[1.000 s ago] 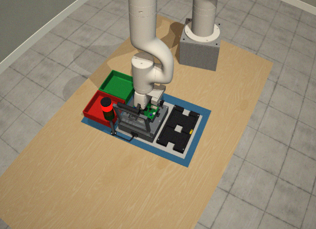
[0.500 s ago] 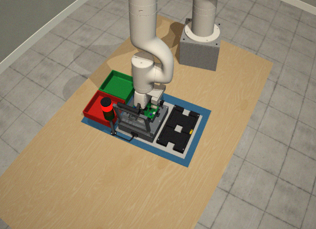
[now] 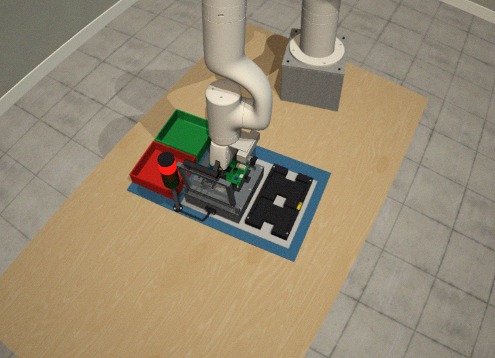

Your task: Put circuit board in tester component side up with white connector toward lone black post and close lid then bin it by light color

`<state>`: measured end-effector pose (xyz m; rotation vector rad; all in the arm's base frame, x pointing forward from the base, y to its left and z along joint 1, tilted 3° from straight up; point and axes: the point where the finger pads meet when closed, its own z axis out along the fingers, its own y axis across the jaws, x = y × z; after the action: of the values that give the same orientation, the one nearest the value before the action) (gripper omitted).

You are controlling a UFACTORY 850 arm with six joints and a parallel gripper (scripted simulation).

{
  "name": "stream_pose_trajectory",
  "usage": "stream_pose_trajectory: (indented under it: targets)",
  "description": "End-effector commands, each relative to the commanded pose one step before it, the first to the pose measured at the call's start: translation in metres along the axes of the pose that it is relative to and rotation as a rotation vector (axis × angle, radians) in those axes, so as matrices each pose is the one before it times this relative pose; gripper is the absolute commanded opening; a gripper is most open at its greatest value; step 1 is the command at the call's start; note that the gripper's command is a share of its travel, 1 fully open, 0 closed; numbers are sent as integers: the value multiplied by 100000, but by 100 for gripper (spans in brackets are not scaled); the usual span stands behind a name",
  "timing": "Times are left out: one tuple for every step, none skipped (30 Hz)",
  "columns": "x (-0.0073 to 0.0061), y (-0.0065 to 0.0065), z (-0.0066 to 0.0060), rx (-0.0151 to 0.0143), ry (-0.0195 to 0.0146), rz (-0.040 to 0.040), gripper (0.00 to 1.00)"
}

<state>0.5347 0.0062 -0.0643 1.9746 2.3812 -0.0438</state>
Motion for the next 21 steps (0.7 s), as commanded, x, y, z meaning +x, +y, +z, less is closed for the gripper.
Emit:
stream_pose_trajectory:
  targets:
    - [-14,93,-160,-164,-5,3,79]
    - [0,0,-57,0,-1,0,79]
    - [0,0,-80,0,-1,0,79]
    - [0,0,-105,0,0,0,79]
    - [0,0,-130,0,1,0,79]
    - [0,0,-162,0,-1,0,79]
    - [0,0,-192,0,-1,0,79]
    - [1,-1,-218,0,2,0,79]
    - [-1,1,-257,0,-2,0,79]
    - [0,0,-282,0,2,0,79]
    - [0,0,0,0,0,0,79]
    - [0,0,0,0,0,0,79]
    - [0,0,-318,0,-1,0,79]
    - [0,0,-348,0,0,0,79]
    - [0,0,-376,0,1,0,79]
    - [0,0,-404,0,1,0,79]
    - [0,0,-435,0,-1,0,79]
    - [0,0,-458,0,0,0,79]
    - [0,0,-463,0,0,0,79]
    - [0,0,-455,0,0,0,79]
    - [0,0,-439,0,0,0,79]
